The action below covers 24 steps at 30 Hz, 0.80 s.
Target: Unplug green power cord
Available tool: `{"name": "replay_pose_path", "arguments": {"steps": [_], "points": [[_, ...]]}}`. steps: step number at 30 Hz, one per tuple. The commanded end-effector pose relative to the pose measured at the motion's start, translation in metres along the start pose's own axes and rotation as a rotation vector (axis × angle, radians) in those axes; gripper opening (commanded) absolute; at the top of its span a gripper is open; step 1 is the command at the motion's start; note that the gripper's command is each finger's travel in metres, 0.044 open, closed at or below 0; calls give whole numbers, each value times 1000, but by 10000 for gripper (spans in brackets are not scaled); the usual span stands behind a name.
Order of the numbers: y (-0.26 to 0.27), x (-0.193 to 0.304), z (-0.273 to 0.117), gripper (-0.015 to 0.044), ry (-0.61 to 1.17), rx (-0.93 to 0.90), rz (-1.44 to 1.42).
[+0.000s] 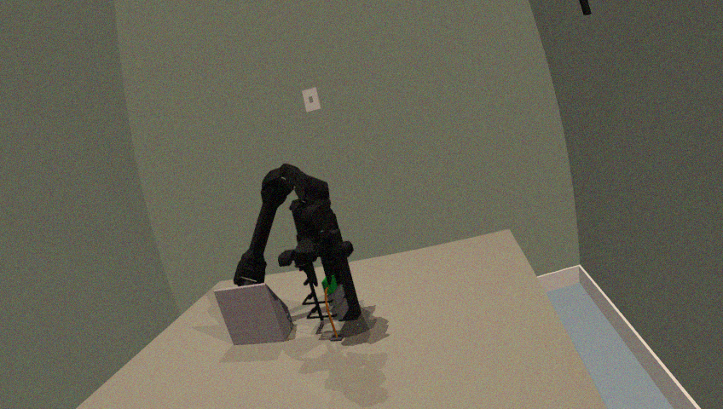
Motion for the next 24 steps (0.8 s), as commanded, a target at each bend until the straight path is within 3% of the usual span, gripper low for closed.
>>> {"name": "replay_pose_path", "arguments": {"steps": [1, 24], "points": [[1, 1, -3, 160, -3, -5, 5], [2, 36, -2, 160, 0, -5, 6]]}}
Point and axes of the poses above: the point midway between the two fingers, 35 mm back from their tips, its own z axis out along the fingers, its own y axis across the jaws, x = y × z, the point moved 2 cm from there along -z, back along the fingers, and after that the axes turned 5 degrees about -z, right-handed, at the moved point
